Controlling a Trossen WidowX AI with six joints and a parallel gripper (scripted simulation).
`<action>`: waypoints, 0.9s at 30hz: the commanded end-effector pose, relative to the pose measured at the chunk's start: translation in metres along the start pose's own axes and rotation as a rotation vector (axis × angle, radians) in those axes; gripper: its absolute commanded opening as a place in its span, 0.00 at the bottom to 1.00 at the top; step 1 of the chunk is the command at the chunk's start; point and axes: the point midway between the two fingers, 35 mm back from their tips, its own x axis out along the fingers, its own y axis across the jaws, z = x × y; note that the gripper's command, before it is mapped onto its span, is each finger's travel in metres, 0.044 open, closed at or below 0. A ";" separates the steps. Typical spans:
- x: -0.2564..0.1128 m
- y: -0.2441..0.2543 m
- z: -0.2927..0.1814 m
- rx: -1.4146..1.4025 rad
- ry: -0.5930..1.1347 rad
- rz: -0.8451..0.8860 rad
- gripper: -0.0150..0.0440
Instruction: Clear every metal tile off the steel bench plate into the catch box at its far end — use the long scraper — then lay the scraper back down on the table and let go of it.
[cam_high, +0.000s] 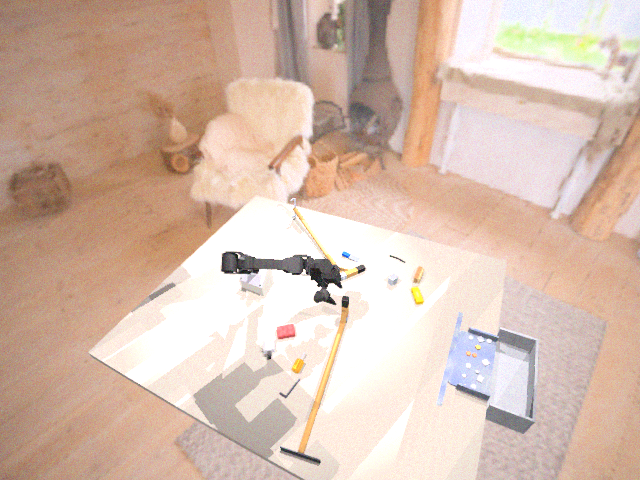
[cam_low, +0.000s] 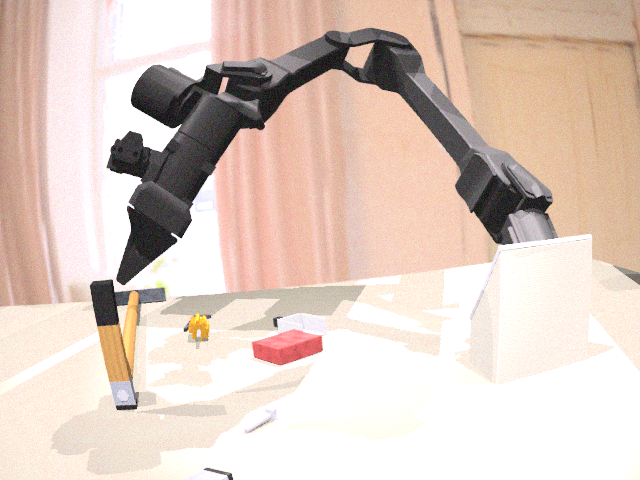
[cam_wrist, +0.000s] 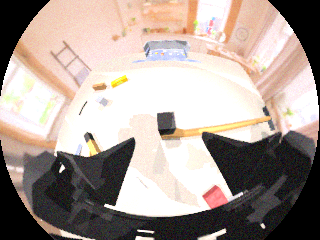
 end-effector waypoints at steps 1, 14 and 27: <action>0.006 0.001 0.000 -0.006 0.000 0.004 1.00; 0.026 0.001 0.001 -0.005 0.000 0.004 1.00; 0.047 0.001 0.001 -0.005 -0.001 0.003 1.00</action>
